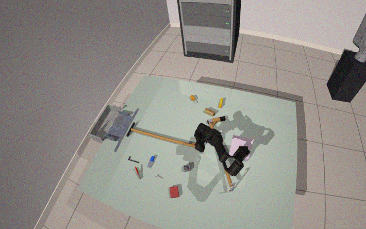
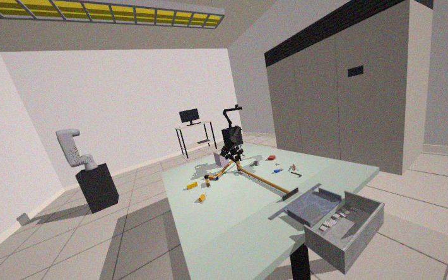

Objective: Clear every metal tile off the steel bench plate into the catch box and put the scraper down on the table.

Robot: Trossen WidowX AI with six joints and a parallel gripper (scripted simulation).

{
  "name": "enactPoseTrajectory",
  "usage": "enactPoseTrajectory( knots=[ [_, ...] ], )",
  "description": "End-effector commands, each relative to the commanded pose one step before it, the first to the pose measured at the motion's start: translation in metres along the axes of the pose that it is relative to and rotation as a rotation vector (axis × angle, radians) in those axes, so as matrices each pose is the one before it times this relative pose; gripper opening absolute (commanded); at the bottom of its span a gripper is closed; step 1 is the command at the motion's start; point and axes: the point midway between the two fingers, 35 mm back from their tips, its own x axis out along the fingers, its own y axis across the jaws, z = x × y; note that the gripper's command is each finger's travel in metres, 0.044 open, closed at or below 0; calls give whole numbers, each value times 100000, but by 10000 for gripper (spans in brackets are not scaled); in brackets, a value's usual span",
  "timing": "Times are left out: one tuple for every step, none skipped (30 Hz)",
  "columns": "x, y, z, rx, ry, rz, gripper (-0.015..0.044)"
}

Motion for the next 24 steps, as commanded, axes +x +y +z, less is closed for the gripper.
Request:
enactPoseTrajectory(
  knots=[
    [3, -3, 14, 54, -37, -74, 367],
    [0, 0, 0, 0, 0, 0, 394],
    [-31, -17, 22, -10, 23, -40, 420],
    [-92, -50, 67, -29, 68, -119, 440],
    [-156, -82, 110, -47, 113, -193, 440],
    [-193, -97, 132, -54, 136, -225, 440],
    [-196, -94, 130, -50, 134, -215, 440],
    [-200, -91, 127, -47, 131, -205, 440],
    [-204, -88, 125, -44, 129, -194, 440],
    [-207, -85, 123, -41, 126, -184, 440],
    [-211, -82, 121, -38, 123, -174, 440],
    [-214, -79, 119, -35, 120, -164, 440],
    [-217, -76, 117, -32, 117, -154, 440],
    [-221, -73, 115, -29, 114, -144, 440],
    [-224, -69, 113, -26, 110, -134, 440],
    [-227, -66, 110, -23, 106, -125, 440],
    [-230, -63, 108, -21, 102, -115, 440],
    [-233, -59, 106, -18, 98, -106, 440],
    [-236, -56, 104, -16, 94, -96, 440],
    [-239, -53, 102, -13, 89, -87, 440],
    [-242, -49, 100, -11, 85, -77, 440],
    [-245, -46, 98, -8, 80, -68, 440],
    [-248, -42, 96, -6, 75, -59, 440],
    [-251, -39, 94, -4, 69, -50, 440]
  ],
)
